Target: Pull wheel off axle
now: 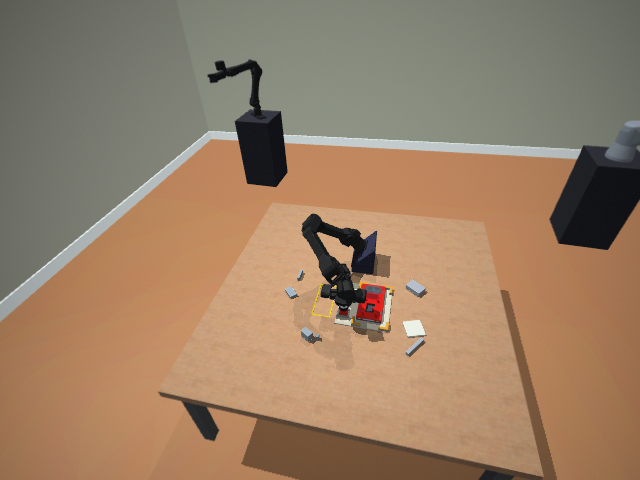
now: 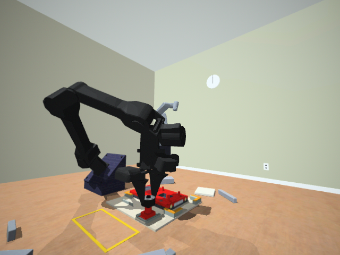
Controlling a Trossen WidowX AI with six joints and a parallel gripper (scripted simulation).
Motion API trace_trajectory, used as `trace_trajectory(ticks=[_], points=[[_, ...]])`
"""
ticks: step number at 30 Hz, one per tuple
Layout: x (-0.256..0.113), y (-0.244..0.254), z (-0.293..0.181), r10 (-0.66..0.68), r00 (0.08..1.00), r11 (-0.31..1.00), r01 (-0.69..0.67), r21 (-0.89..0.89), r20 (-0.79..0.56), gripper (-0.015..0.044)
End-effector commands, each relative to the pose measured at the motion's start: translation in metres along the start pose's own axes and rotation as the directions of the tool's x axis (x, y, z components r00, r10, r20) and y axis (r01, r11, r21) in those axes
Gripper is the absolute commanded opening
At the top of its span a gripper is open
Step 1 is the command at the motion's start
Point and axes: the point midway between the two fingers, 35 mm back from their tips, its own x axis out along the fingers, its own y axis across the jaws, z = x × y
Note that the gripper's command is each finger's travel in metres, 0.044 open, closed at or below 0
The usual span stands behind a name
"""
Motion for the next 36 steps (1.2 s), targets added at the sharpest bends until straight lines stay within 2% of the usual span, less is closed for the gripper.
trace_trajectory(ticks=[1,36], points=[[-0.005,0.0,0.001,0.002,1.0,1.0,-0.002,0.001,0.006,0.0],[-0.016,0.001,0.0,0.0,1.0,1.0,0.0,-0.002,0.008,0.0]])
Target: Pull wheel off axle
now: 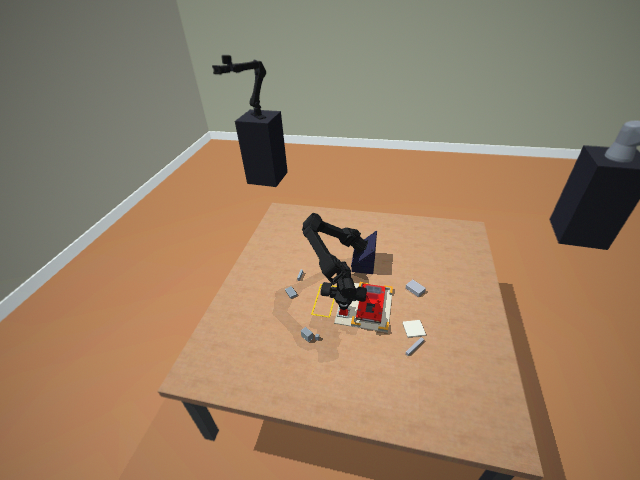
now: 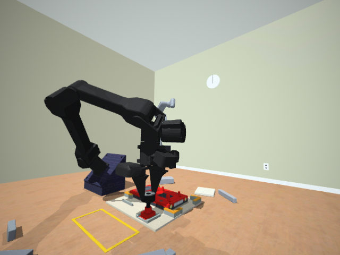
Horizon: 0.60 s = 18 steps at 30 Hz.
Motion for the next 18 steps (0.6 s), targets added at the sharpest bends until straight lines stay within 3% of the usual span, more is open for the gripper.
trace_trajectory(ticks=[1,18], points=[[-0.0056,0.0002,0.0006,0.005,1.0,1.0,-0.005,0.003,0.008,0.0],[-0.0112,0.0002,0.0004,0.005,1.0,1.0,-0.005,0.002,0.009,0.0]])
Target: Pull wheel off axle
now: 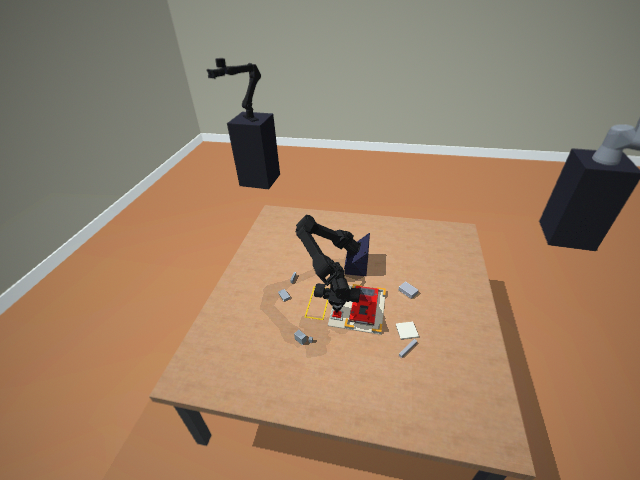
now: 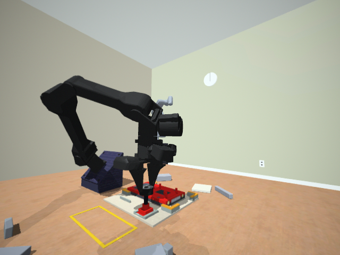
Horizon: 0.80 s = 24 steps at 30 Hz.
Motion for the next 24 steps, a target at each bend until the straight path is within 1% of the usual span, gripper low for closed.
trace_trajectory(ticks=[1,17,24], points=[[-0.003,-0.001,0.0,0.006,1.0,1.0,-0.006,0.008,0.002,0.0],[-0.009,-0.001,0.0,0.005,1.0,1.0,-0.005,0.006,0.003,0.0],[-0.031,-0.001,0.0,0.007,1.0,1.0,-0.007,0.006,0.003,0.0]])
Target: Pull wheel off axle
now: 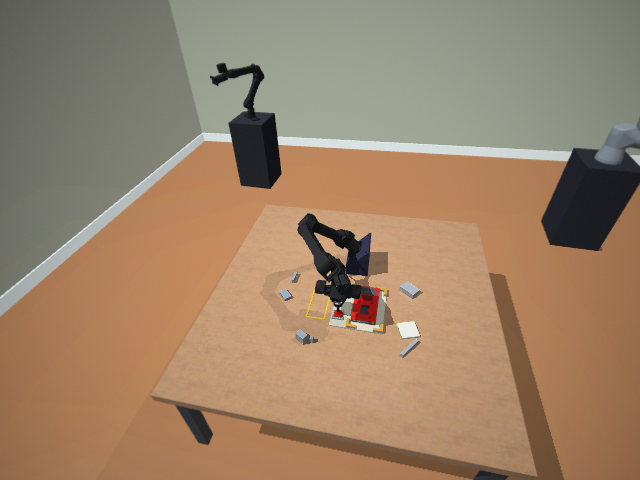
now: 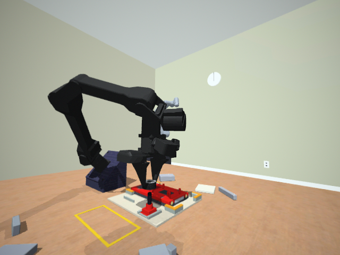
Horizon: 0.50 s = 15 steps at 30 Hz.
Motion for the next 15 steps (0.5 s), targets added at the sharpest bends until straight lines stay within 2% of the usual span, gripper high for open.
trace_trajectory(ticks=[1,4,6,15], points=[[-0.018,0.001,0.001,0.008,1.0,1.0,-0.008,0.006,0.007,0.0],[-0.025,0.0,0.0,0.007,1.0,1.0,-0.008,0.005,0.007,0.0],[-0.016,-0.002,-0.001,0.002,1.0,1.0,-0.002,-0.001,0.006,0.0],[-0.02,-0.035,-0.017,0.006,1.0,1.0,-0.006,0.0,0.007,0.0]])
